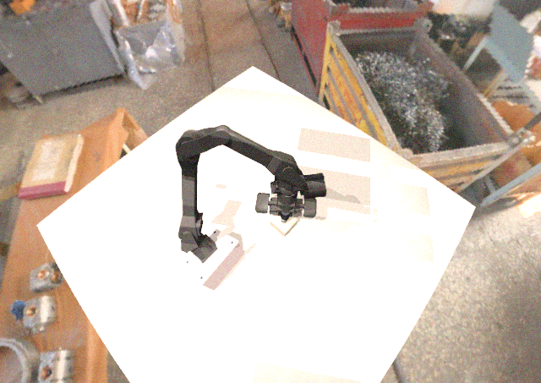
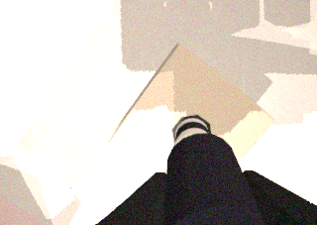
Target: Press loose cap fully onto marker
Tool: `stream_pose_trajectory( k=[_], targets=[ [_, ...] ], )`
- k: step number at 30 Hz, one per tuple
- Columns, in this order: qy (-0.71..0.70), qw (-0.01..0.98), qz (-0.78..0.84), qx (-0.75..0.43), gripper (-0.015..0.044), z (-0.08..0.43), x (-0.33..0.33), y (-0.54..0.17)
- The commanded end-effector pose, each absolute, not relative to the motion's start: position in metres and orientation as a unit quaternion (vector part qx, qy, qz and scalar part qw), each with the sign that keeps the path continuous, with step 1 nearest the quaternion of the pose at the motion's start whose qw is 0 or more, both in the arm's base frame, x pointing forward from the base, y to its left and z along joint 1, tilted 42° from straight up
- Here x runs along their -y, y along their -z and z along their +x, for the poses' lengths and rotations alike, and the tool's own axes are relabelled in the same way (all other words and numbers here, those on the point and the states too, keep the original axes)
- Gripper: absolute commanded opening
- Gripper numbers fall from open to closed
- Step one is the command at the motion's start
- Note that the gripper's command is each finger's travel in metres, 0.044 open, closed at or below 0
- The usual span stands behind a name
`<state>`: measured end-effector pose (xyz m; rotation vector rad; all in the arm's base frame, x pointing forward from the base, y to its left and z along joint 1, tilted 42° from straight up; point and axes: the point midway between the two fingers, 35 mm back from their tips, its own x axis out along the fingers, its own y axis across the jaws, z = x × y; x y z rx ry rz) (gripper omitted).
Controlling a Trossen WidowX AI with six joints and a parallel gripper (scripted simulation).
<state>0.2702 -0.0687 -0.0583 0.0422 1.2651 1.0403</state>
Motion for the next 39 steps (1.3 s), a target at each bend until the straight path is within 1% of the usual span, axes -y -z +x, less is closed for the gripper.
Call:
stream_pose_trajectory(
  k=[1,17,33,34,37,39],
  targets=[
    [-0.464,0.682,0.023,-0.565,0.0,0.269,0.062,0.065],
    [-0.464,0.682,0.023,-0.565,0.0,0.268,0.059,0.068],
    [-0.465,0.682,0.02,-0.565,0.042,0.268,0.059,0.068],
    [-0.465,0.682,0.02,-0.565,0.044,0.268,0.059,0.068],
    [-0.465,0.682,0.02,-0.565,0.044,0.268,0.061,0.066],
    [-0.464,0.682,0.02,-0.565,0.044,0.271,0.074,0.053]
  ],
)
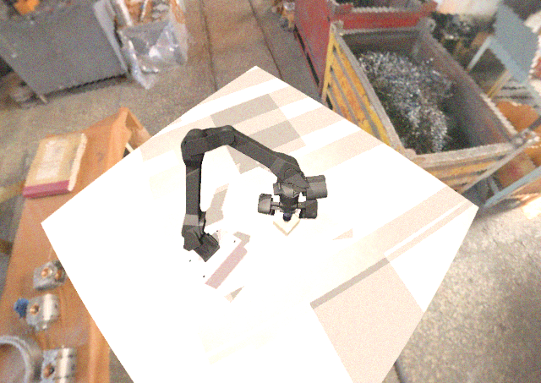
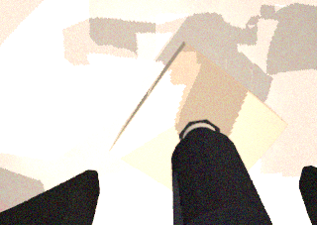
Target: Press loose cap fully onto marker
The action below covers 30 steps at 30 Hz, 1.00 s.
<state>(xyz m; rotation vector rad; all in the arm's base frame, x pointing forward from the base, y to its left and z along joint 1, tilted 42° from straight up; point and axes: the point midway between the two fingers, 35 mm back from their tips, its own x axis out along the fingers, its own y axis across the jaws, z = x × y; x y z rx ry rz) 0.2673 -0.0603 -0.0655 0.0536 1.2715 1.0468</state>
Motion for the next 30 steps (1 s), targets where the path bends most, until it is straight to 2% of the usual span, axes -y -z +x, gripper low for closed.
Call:
stream_pose_trajectory(
  k=[1,4,10,19,26,27,30],
  targets=[
    [-0.464,0.682,0.02,-0.565,0.044,0.273,0.085,0.041],
    [-0.464,0.681,0.02,-0.565,0.044,0.273,0.107,0.014],
    [-0.464,0.681,0.02,-0.565,0.044,0.273,0.109,0.012],
    [-0.269,0.643,0.229,-0.68,0.0204,0.272,0.105,0.021],
    [-0.264,0.641,0.234,-0.682,0.002,0.272,0.105,0.021],
    [-0.264,0.641,0.234,-0.682,0.0,0.272,0.105,0.021],
    [-0.264,0.641,0.234,-0.682,0.0,0.272,0.105,0.021]
  ],
)
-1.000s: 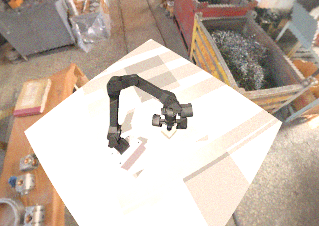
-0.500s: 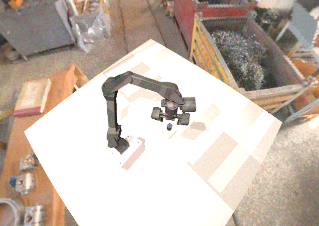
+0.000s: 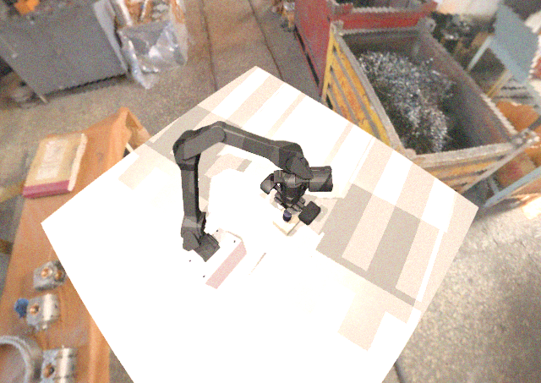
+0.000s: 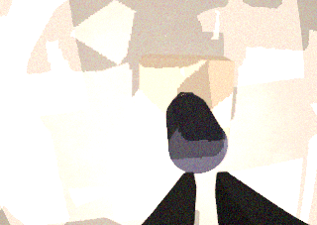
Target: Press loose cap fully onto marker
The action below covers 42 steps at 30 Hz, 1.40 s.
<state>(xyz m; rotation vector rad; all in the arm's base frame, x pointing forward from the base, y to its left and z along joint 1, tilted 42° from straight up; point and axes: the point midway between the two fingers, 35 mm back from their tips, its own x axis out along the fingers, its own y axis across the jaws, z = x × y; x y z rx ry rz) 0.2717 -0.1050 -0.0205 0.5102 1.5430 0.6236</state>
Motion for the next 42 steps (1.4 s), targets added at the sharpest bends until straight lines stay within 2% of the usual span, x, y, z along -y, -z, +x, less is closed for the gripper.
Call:
stream_pose_trajectory(
  k=[1,42],
  targets=[
    [-0.264,0.641,0.234,-0.682,0.0,0.272,0.105,0.021],
    [-0.264,0.641,0.234,-0.681,0.0,0.269,0.078,0.052]
  ],
)
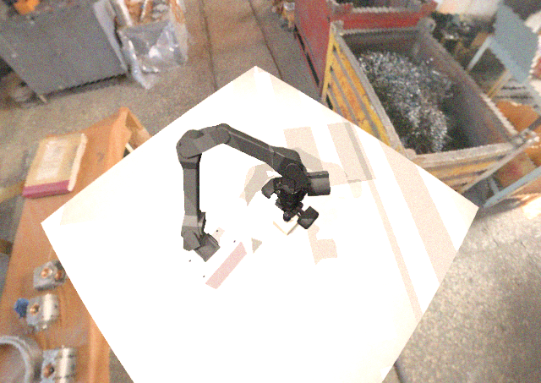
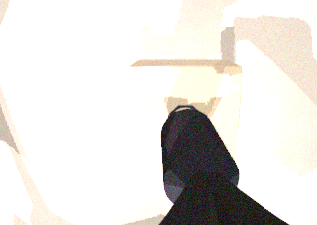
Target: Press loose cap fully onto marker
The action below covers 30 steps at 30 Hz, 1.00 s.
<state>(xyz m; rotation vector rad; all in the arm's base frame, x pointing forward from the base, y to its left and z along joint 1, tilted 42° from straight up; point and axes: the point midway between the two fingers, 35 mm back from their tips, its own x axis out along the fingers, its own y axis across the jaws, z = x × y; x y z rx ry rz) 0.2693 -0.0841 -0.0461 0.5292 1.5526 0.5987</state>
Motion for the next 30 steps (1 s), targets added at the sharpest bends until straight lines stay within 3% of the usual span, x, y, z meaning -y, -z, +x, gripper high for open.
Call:
stream_pose_trajectory(
  k=[1,23,30],
  targets=[
    [-0.264,0.641,0.234,-0.681,0.0,0.269,0.078,0.052],
    [-0.262,0.644,0.231,-0.68,0.0,0.276,0.142,-0.018],
    [-0.262,0.644,0.231,-0.68,0.0184,0.276,0.142,-0.018]
  ],
)
